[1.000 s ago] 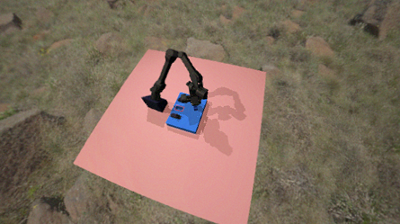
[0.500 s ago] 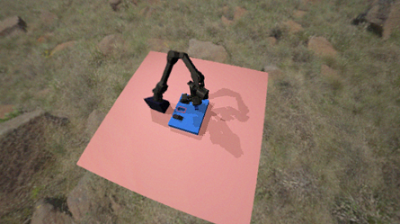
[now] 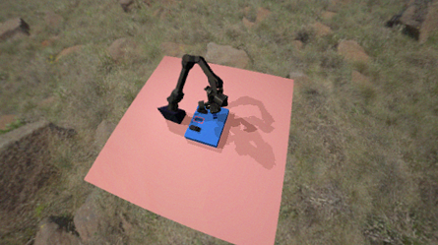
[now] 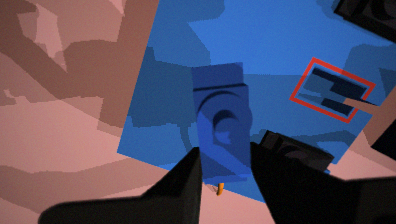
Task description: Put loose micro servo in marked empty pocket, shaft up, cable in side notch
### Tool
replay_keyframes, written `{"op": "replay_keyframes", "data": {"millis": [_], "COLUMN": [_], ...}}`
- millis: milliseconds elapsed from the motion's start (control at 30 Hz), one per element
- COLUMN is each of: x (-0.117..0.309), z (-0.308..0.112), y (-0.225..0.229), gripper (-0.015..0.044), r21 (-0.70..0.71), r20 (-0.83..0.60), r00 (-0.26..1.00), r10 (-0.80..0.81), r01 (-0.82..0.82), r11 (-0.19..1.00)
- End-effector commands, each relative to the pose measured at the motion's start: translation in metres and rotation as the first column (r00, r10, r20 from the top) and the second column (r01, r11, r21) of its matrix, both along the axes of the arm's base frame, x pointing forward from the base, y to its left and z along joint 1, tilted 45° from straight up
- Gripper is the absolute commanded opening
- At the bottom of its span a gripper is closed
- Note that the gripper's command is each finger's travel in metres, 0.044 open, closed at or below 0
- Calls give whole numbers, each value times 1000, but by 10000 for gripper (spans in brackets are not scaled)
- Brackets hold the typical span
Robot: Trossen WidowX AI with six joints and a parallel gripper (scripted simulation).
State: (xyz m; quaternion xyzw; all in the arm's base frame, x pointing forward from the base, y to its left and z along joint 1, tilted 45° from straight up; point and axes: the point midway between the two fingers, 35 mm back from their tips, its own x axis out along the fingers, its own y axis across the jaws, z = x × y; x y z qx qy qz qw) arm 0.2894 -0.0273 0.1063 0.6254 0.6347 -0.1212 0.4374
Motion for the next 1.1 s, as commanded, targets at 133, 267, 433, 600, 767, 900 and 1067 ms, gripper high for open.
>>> {"op": "replay_keyframes", "data": {"millis": [133, 267, 433, 600, 767, 900, 1067], "x": [-6, -7, -9, -10, -10, -10, -10], "z": [-8, -18, -39, -45, -45, -45, -45], "y": [-9, -20, -41, -47, -47, -47, -47], "gripper": [0, 0, 0, 0, 0, 0, 0], "r21": [-8, -9, -10, -11, -21, -48, -97], "r20": [-2, -2, -2, -2, 36, 119, 226], "r00": [1000, 1000, 1000, 1000, 999, 985, 942], "r10": [-4, -4, -4, -4, 36, 127, 250], "r01": [4, 4, 4, 4, -35, -122, -233], "r11": [1000, 1000, 1000, 1000, 999, 991, 968]}}
